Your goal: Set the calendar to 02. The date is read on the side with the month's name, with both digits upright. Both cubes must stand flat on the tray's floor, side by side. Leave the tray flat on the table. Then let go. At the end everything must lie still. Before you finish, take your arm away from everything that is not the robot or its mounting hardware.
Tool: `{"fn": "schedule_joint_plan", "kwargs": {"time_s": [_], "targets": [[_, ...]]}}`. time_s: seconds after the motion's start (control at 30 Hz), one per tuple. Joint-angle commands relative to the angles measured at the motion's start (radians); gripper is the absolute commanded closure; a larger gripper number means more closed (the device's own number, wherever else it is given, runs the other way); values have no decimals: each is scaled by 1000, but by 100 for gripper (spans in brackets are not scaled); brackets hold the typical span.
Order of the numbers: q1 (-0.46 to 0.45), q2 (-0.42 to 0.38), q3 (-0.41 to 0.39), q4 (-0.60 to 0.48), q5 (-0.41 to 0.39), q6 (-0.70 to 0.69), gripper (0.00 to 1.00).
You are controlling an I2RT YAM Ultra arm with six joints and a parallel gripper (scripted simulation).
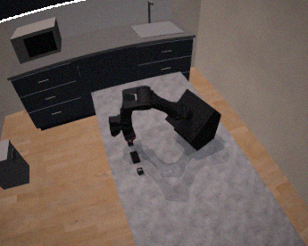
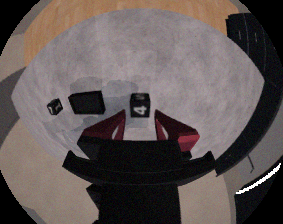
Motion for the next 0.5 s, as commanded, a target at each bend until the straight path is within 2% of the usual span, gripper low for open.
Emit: {"fn": "schedule_joint_plan", "kwargs": {"time_s": [0.0,0.47], "targets": [[-3,-3,3,4,1,1,53],[21,53,9,64,15,22,53]]}}
